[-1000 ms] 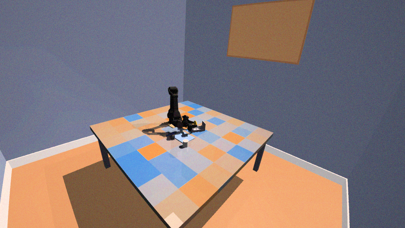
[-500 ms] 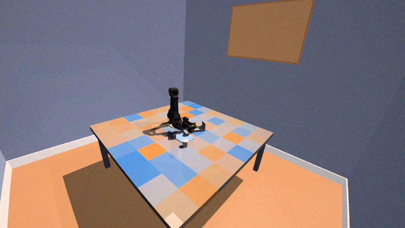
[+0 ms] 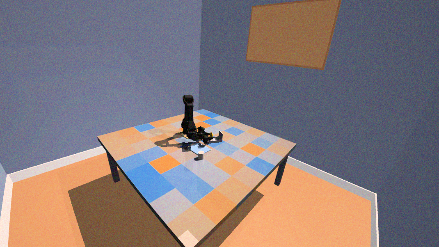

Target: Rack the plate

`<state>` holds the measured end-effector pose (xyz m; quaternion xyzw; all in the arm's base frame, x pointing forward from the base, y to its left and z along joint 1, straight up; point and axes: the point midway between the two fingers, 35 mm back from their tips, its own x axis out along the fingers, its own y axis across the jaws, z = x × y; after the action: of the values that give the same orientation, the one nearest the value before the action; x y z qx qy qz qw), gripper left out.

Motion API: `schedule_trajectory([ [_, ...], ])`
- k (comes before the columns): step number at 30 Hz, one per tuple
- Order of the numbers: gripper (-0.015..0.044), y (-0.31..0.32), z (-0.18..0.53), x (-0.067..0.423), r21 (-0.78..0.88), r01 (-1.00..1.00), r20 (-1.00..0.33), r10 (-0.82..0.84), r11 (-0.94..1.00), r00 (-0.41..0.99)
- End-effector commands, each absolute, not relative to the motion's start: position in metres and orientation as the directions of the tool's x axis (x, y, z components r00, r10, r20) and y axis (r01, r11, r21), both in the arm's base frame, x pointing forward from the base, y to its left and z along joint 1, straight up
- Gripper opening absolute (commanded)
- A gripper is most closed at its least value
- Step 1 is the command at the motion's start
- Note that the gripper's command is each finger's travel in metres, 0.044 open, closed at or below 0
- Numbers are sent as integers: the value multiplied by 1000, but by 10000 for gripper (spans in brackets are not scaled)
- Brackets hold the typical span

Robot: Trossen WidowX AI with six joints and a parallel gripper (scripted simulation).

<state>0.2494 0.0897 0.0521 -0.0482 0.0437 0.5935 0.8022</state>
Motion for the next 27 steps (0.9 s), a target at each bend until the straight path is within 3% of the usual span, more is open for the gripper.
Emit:
schedule_trajectory([
  [1, 367, 90, 52, 249, -25, -956, -127, 948, 291, 292],
  [3, 400, 90, 52, 249, -25, -956, -127, 948, 291, 292],
  [10, 400, 90, 60, 252, -23, -957, -127, 949, 289, 290],
  [19, 400, 89, 165, 255, -16, -959, -125, 951, 282, 282],
  [27, 400, 86, 170, 262, 8, -954, -164, 941, 300, 295],
])
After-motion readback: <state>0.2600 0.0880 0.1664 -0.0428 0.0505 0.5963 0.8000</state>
